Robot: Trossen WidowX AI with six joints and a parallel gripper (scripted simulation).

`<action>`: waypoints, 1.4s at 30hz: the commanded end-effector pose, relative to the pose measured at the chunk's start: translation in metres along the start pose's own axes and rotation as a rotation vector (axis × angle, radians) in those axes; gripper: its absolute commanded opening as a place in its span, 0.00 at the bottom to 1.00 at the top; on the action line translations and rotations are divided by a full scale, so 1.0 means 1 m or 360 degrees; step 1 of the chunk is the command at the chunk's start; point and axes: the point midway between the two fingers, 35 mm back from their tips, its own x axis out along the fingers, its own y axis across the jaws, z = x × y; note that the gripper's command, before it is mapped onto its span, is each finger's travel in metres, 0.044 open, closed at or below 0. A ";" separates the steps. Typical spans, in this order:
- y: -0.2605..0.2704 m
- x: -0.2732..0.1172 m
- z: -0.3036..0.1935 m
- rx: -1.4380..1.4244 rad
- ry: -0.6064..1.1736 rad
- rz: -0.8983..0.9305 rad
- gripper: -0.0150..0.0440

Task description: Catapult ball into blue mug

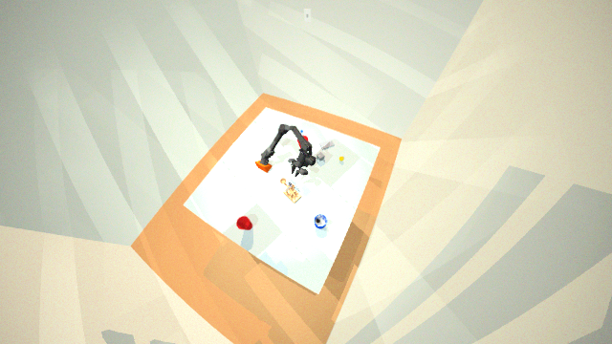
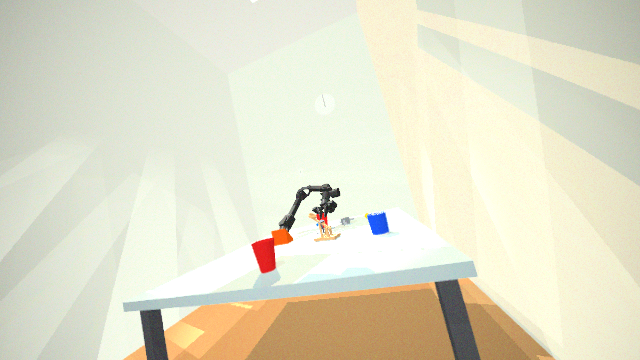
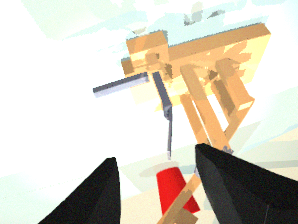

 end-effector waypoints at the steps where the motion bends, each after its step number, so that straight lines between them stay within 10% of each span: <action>1: -0.020 -0.001 0.000 0.0176 -0.0097 -0.0067 0.70; 8: -0.058 0.001 -0.004 0.0515 -0.0255 -0.0152 1.00; 42: -0.227 -0.001 -0.090 0.1939 -0.1327 -0.0258 1.00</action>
